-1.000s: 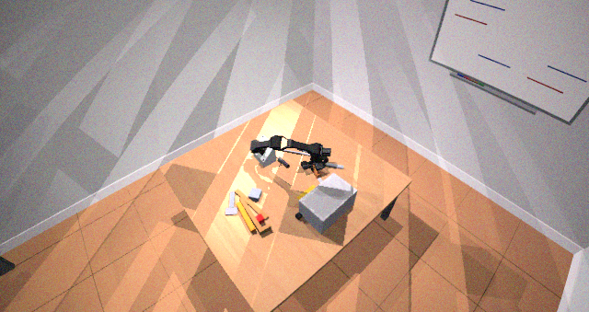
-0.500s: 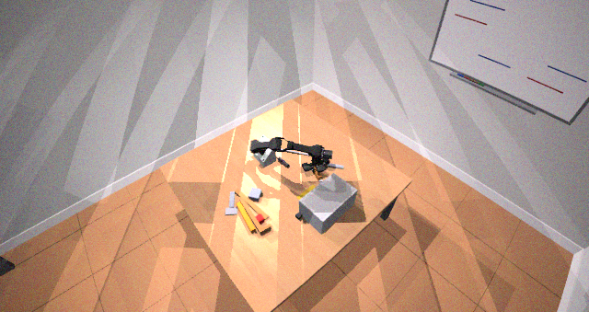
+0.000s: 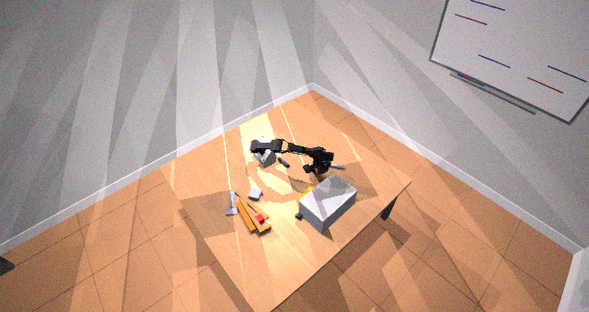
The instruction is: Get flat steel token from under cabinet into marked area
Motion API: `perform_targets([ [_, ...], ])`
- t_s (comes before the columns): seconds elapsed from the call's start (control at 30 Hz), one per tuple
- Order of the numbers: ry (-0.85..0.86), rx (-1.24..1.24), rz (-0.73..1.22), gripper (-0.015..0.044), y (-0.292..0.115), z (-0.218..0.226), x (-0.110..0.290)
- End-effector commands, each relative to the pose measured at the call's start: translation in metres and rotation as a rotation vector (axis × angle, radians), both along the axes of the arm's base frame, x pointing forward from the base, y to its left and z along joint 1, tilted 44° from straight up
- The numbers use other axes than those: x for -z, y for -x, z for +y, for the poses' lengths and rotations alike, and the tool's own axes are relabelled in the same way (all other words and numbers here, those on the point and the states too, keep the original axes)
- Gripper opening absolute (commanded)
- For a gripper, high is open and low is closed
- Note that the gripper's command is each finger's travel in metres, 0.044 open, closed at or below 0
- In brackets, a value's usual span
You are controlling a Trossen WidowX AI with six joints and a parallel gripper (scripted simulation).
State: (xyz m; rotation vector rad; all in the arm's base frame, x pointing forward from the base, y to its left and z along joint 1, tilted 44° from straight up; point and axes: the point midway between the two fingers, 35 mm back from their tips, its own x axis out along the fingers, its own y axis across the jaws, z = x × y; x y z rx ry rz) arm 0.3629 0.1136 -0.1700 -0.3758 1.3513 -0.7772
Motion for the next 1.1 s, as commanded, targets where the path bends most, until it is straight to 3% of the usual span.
perform_targets([
  [0.0,-0.003,0.001,-0.001,0.0000,-0.006,0.000,0.000],
  [1.07,-0.001,0.001,-0.001,0.0000,-0.014,-0.016,-0.012],
])
